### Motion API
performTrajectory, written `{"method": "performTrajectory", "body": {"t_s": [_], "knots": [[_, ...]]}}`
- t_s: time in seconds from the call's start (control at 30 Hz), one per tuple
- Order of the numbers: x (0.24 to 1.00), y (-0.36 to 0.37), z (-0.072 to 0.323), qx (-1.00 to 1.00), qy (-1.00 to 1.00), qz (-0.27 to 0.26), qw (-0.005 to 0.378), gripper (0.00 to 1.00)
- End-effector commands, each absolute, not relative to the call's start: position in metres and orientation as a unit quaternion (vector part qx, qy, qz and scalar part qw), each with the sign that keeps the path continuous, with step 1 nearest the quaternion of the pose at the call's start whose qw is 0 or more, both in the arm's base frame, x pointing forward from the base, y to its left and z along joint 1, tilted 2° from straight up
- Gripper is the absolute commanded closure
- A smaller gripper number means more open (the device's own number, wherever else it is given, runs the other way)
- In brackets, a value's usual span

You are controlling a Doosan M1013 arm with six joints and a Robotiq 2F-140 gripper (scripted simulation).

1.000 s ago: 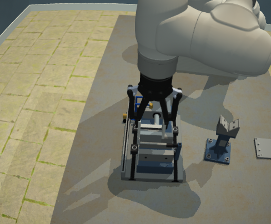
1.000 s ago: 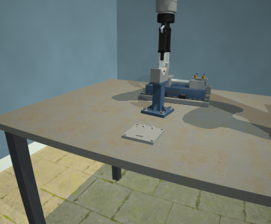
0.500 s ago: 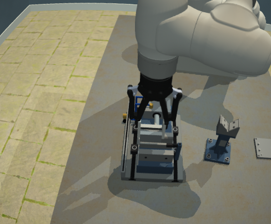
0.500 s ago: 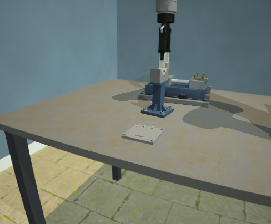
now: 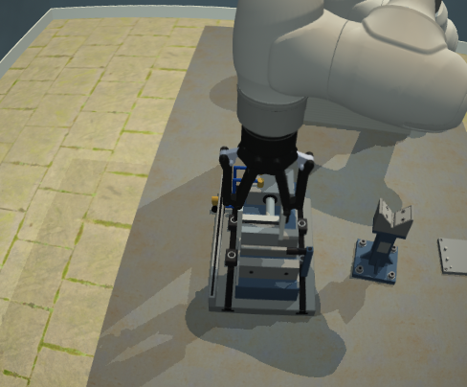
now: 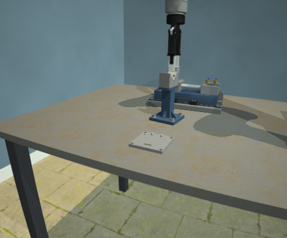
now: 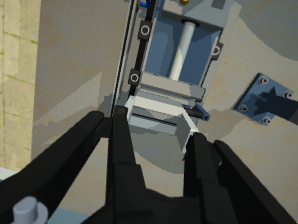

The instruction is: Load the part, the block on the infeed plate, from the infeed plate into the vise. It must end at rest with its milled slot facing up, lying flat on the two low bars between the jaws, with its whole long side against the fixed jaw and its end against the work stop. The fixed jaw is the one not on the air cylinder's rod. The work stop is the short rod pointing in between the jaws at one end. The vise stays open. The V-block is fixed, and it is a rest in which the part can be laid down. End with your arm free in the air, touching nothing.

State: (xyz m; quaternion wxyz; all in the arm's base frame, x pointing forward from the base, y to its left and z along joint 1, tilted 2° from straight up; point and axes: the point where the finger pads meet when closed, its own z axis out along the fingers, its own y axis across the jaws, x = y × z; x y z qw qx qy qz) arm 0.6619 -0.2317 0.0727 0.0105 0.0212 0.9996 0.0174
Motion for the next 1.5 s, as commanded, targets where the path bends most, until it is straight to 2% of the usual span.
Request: {"method": "performTrajectory", "body": {"t_s": [0.0, 1.47], "knots": [[0.662, -0.229, 0.070, 0.018, 1.000, 0.018, 0.010, 1.00], [0.662, -0.228, 0.057, 0.018, 1.000, 0.018, 0.010, 1.00]]}}
